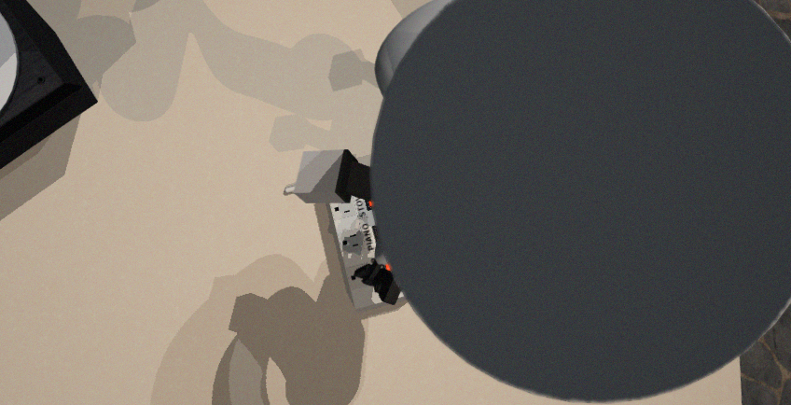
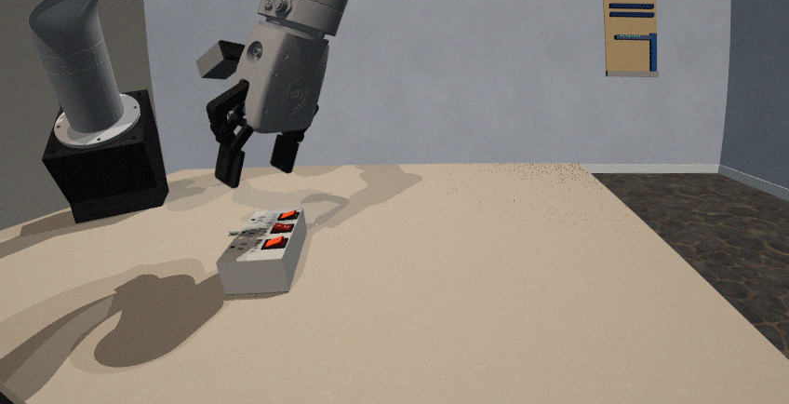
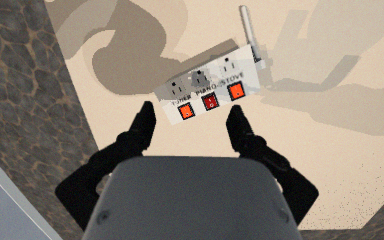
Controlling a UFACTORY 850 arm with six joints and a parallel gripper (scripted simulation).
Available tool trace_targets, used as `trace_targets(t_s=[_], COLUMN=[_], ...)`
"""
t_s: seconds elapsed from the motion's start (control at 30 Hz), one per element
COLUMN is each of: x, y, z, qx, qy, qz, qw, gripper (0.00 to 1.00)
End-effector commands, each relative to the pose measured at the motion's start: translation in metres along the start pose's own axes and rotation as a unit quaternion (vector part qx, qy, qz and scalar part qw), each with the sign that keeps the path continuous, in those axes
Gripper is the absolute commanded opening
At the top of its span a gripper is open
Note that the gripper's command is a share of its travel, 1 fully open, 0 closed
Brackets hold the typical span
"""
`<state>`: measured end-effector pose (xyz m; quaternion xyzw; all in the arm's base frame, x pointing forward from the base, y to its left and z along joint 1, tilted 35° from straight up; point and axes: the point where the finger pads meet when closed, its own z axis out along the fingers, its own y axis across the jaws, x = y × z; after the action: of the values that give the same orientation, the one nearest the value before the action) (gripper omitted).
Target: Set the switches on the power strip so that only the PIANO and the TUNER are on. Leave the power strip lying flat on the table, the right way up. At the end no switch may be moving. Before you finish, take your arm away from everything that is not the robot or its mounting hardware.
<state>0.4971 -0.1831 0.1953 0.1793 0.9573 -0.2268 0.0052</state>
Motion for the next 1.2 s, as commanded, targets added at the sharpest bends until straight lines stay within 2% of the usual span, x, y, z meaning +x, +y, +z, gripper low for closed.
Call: trace_targets(t_s=[0.0,0.1,0.13,0.23,0.27,0.37,0.4,0.5,0.53,0.63,0.67,0.73,0.77,0.87,0.97,1.17], x=[0.008,0.008,0.013,0.013,0.019,0.019,0.026,0.026,0.033,0.033,0.040,0.040,0.047,0.047,0.059,0.068], y=[-0.008,-0.008,-0.009,-0.009,-0.009,-0.009,-0.008,-0.008,-0.006,-0.006,-0.003,-0.003,0.000,0.000,0.005,0.009], z=[-0.009,-0.009,-0.013,-0.013,-0.017,-0.017,-0.020,-0.020,-0.024,-0.024,-0.027,-0.027,-0.029,-0.029,-0.032,-0.034], qx=[0.018,0.018,0.019,0.019,0.016,0.016,0.012,0.012,0.006,0.006,-0.001,-0.001,-0.008,-0.008,-0.021,-0.031], qy=[-0.060,-0.060,-0.084,-0.084,-0.107,-0.107,-0.128,-0.128,-0.146,-0.146,-0.162,-0.162,-0.176,-0.176,-0.194,-0.204], qz=[-0.002,-0.002,-0.007,-0.007,-0.012,-0.012,-0.017,-0.017,-0.023,-0.023,-0.029,-0.029,-0.035,-0.035,-0.044,-0.051], qw=[0.998,0.998,0.996,0.996,0.994,0.994,0.992,0.992,0.989,0.989,0.986,0.986,0.984,0.984,0.980,0.977], gripper=[1.00,1.00,1.00,1.00,1.00,1.00,1.00,1.00,1.00,1.00,1.00,1.00,1.00,1.00,1.00,1.00])
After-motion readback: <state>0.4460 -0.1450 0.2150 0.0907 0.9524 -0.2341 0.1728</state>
